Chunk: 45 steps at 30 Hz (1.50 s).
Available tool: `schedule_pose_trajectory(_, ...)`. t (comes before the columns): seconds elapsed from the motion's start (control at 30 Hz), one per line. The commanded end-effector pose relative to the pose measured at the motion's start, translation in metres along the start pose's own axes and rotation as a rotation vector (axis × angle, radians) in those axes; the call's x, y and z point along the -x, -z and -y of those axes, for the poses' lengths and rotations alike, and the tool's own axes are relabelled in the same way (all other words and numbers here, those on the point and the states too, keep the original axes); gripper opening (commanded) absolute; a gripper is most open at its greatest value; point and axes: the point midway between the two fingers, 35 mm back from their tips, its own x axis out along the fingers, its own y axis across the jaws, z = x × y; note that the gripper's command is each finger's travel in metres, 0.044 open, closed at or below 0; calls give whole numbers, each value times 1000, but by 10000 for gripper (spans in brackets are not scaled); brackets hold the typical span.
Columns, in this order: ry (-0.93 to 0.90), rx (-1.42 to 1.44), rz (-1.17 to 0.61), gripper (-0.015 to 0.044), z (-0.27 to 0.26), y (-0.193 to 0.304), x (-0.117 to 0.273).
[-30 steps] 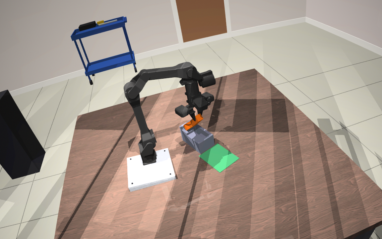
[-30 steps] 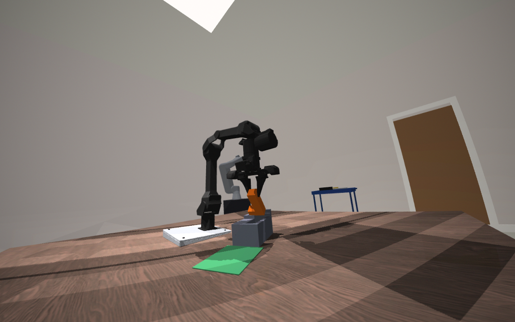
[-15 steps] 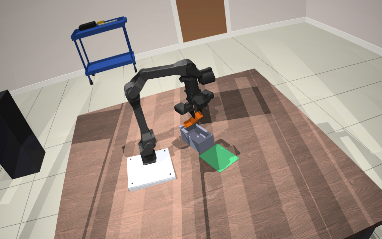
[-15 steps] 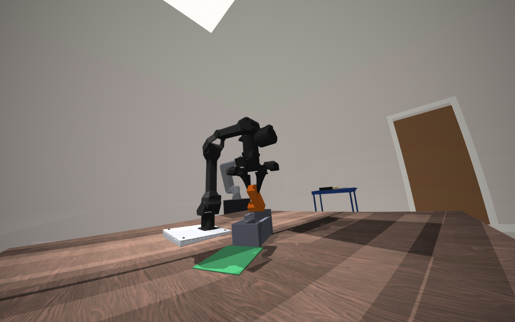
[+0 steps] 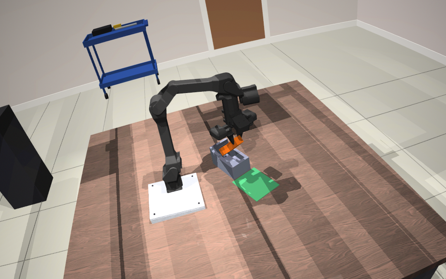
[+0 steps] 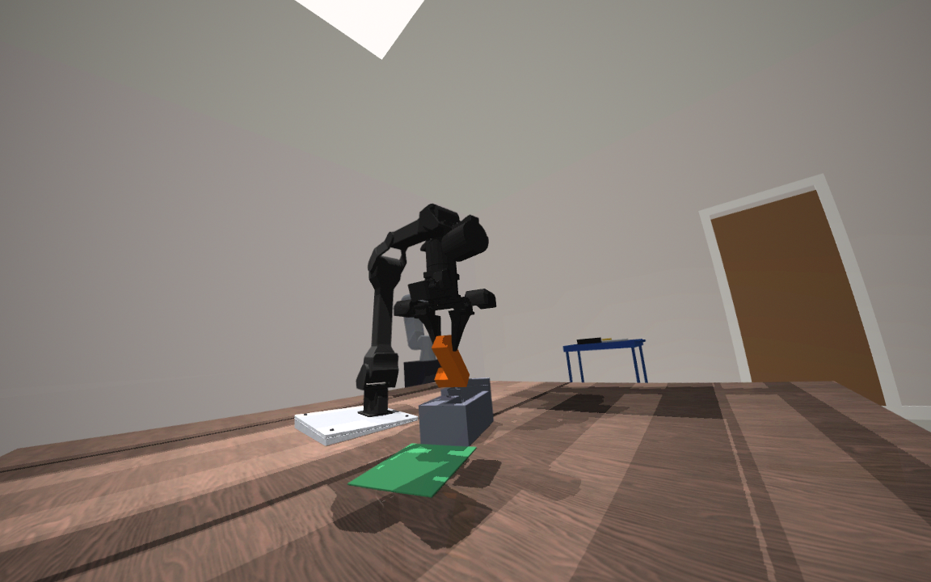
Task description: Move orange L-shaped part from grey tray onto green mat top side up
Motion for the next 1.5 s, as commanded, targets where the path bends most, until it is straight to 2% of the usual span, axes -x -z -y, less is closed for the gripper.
schedule_pose_trajectory(0.0, -11, 1, 4, 0, 1, -19, 2)
schedule_pose_trajectory(0.8, -9, 2, 14, 0, 9, -118, 3)
schedule_pose_trajectory(1.47, -10, 2, 14, 0, 8, -120, -19)
